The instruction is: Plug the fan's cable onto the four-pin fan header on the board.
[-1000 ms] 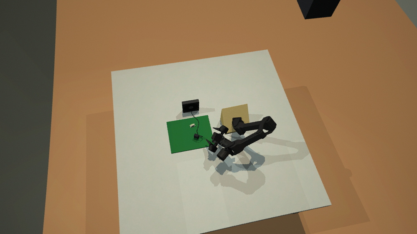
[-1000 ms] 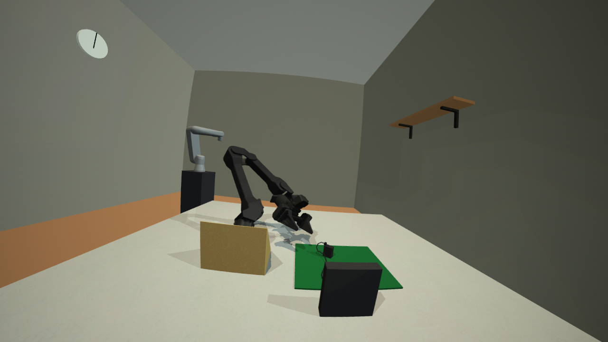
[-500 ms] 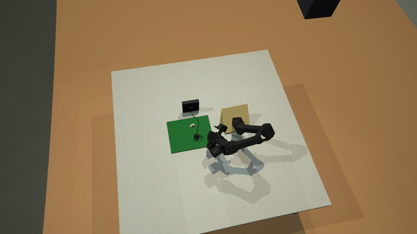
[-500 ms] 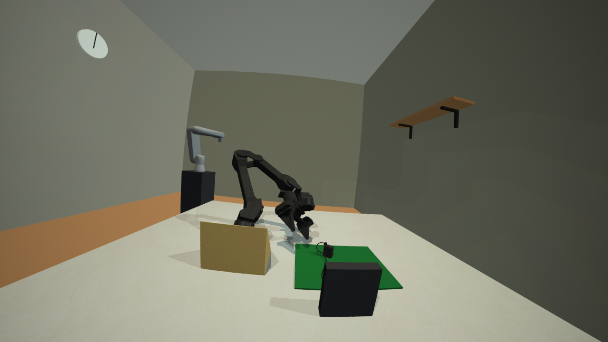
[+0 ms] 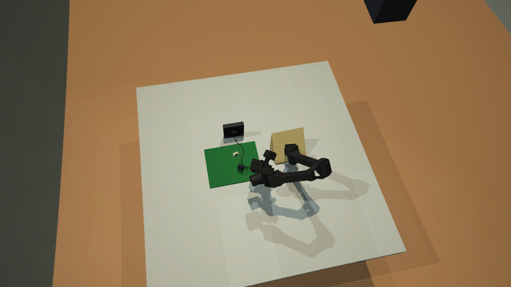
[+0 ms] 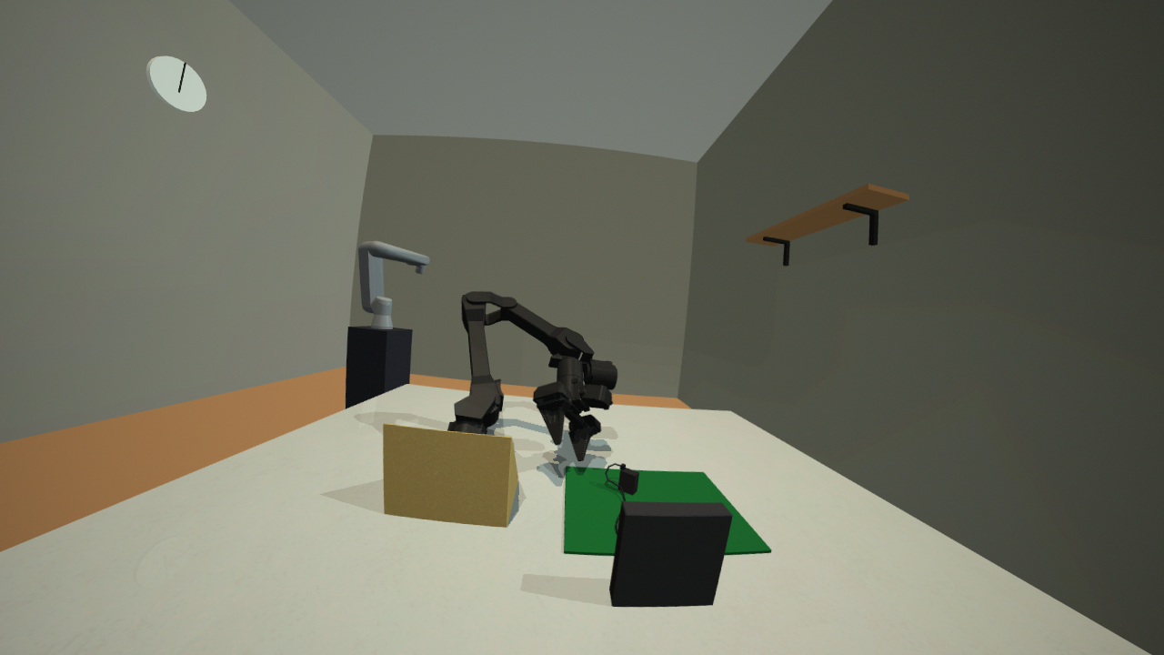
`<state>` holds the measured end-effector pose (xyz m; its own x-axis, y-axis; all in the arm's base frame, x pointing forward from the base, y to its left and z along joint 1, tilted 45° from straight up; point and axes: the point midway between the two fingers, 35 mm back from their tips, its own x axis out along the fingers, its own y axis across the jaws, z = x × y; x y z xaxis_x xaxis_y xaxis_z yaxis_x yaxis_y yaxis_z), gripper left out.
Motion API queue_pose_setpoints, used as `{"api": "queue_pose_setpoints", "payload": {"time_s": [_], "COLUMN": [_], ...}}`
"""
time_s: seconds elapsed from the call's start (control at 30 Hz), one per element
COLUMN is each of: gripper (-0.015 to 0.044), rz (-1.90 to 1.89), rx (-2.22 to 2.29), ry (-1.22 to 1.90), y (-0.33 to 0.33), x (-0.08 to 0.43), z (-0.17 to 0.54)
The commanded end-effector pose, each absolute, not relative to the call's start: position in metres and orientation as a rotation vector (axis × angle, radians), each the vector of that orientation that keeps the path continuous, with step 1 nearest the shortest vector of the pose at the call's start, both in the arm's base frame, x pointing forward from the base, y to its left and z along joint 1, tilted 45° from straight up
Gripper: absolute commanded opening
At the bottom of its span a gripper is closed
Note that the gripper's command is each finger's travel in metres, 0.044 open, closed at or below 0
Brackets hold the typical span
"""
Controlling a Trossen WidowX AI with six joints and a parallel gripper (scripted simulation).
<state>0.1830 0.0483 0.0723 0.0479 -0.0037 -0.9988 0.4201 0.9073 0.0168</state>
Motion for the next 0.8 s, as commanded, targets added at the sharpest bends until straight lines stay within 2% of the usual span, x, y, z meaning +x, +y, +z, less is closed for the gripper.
{"api": "queue_pose_setpoints", "payload": {"time_s": [0.0,0.77], "gripper": [0.0440,0.0440], "rz": [-0.283,0.076], "rx": [0.364,0.630], "ry": [1.562,1.777], "y": [0.049,0.046], "x": [0.184,0.201], "z": [0.074,0.095]}}
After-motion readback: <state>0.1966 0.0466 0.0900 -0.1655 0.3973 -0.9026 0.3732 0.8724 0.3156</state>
